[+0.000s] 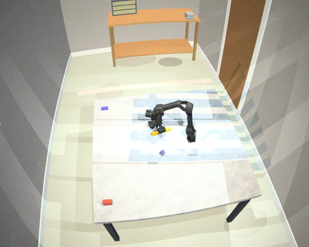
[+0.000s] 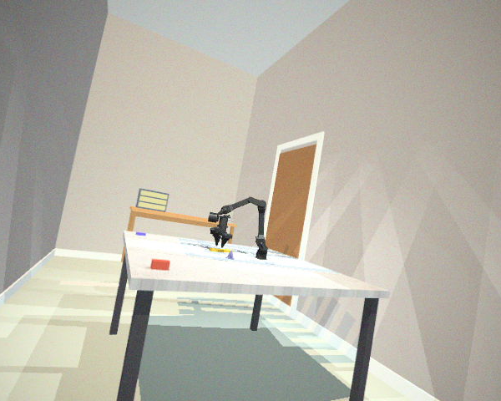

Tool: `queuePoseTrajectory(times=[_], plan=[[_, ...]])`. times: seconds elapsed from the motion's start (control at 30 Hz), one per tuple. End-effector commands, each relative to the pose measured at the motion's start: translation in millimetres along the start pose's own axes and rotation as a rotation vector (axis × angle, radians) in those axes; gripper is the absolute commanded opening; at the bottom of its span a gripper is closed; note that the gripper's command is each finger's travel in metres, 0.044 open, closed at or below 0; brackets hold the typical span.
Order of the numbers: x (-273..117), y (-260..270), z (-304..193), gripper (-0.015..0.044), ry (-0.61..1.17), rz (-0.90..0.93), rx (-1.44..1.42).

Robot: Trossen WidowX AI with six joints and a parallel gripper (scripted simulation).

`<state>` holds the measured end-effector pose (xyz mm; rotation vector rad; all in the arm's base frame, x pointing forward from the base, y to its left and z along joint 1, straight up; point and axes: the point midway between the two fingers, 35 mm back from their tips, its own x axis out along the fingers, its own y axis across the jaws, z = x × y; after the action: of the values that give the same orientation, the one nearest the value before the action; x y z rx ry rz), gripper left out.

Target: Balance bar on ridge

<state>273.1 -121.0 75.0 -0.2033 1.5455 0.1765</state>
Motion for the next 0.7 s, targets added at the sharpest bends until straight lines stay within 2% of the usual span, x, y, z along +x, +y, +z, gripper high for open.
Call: queuePoseTrajectory(times=[0.0,0.67], plan=[[2,0,2,0.0315,-0.009,0.001,0.003],[27,0,2,0.0315,-0.009,0.001,0.003]])
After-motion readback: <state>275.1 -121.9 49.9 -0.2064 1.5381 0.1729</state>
